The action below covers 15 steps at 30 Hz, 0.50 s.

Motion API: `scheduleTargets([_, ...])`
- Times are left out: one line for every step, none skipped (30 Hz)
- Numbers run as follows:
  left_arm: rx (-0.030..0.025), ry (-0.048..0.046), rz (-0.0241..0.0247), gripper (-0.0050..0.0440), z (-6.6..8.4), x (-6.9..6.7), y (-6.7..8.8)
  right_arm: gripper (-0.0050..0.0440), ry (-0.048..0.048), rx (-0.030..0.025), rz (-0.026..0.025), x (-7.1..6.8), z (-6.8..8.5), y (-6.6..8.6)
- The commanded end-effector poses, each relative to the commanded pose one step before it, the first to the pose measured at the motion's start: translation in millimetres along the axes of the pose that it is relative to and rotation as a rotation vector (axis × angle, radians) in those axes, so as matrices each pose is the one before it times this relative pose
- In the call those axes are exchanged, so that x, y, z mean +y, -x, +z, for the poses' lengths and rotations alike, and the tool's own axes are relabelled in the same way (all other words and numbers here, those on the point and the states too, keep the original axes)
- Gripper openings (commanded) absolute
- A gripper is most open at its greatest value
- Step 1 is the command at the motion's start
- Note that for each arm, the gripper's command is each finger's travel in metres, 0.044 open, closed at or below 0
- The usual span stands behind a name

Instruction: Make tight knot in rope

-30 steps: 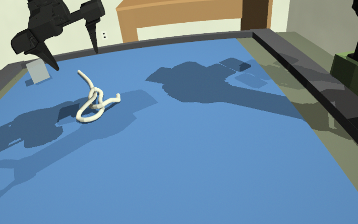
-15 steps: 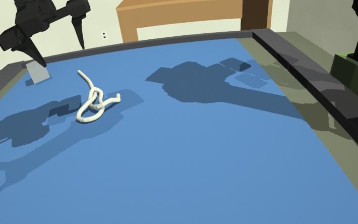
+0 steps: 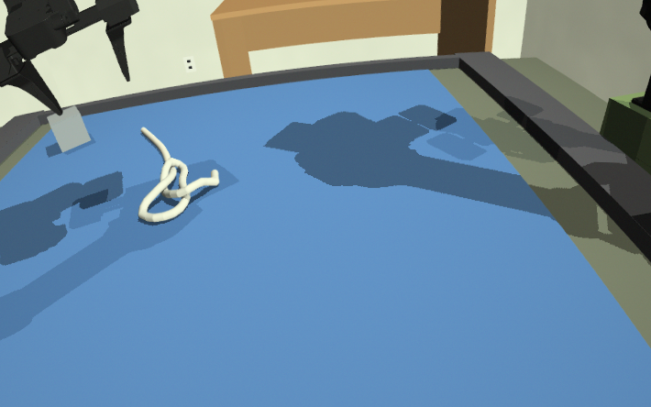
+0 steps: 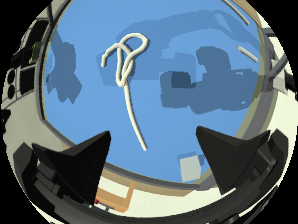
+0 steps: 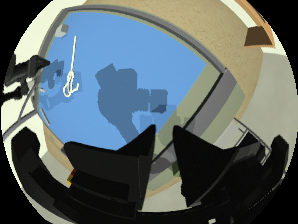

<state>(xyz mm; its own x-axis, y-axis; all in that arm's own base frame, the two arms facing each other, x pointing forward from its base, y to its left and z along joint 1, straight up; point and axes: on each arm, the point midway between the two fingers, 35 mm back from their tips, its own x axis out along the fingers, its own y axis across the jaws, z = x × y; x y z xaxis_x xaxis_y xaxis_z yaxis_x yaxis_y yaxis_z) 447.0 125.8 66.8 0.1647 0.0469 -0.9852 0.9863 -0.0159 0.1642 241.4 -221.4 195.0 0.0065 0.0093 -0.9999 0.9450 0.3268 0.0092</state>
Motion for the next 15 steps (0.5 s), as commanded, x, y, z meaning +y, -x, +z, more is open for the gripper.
scheduleTargets([0.01609, 0.02049, 0.02661, 0.044, -7.78, -4.3, 16.48, 0.0085, 0.00195, -0.02224, 0.0088, -1.0, -0.82, 7.75])
scheduleTargets([0.0, 0.0, 0.0, 0.044, 0.0, 0.0, 0.0, 0.0085, 0.0, 0.0, 0.0, 0.0, 0.0, 0.0])
scheduleTargets([0.00096, 0.00559, -0.00041, 0.044, -2.0, -2.27, 1.25, 0.0085, 0.0, 0.0, 0.0, 0.0, 0.0, 0.0])
scheduleTargets([0.00032, 0.00186, -0.00014, 0.044, -0.66, -0.76, 0.42, 0.0085, 0.0, 0.0, 0.0, 0.0, 0.0, 0.0])
scheduleTargets([0.00032, 0.00186, -0.00014, 0.044, -0.7, -0.73, 0.43, 0.0085, 0.0, 0.0, 0.0, 0.0, 0.0, 0.0])
scheduleTargets([0.00096, 0.00559, -0.00041, 0.044, -2.09, -2.21, 1.28, 0.0085, 0.0, 0.0, 0.0, 0.0, 0.0, 0.0])
scheduleTargets([0.00144, 0.00838, -0.00062, 0.044, -3.1, -3.33, 1.89, 0.0085, 0.0, 0.0, 0.0, 0.0, 0.0, 0.0])
scheduleTargets([0.00096, 0.00559, -0.00041, 0.044, -2.05, -2.22, 1.25, 0.0085, 0.0, 0.0, 0.0, 0.0, 0.0, 0.0])
scheduleTargets([0.00032, 0.00186, -0.00014, 0.044, -0.68, -0.74, 0.41, 0.0085, 0.0, 0.0, 0.0, 0.0, 0.0, 0.0])
scheduleTargets([0.00032, 0.00186, -0.00014, 0.044, -0.72, -0.72, 0.42, 0.0085, 0.0, 0.0, 0.0, 0.0, 0.0, 0.0])
scheduleTargets([0.00097, 0.00559, -0.00041, 0.044, -2.14, -2.16, 1.27, 0.0085, 0.0, 0.0, 0.0, 0.0, 0.0, 0.0])
scheduleTargets([0.00145, 0.00838, -0.00061, 0.044, -3.18, -3.26, 1.88, 0.0085, 0.0, 0.0, 0.0, 0.0, 0.0, 0.0])
scheduleTargets([0.00097, 0.00559, -0.00041, 0.044, -2.11, -2.18, 1.24, 0.0085, 0.0, 0.0, 0.0, 0.0, 0.0, 0.0])
scheduleTargets([0.00032, 0.00186, -0.00014, 0.044, -0.7, -0.73, 0.41, 0.0085, 0.0, 0.0, 0.0, 0.0, 0.0, 0.0])
scheduleTargets([0.00032, 0.00186, -0.00014, 0.044, -0.74, -0.7, 0.42, 0.0085, 0.0, 0.0, 0.0, 0.0, 0.0, 0.0])
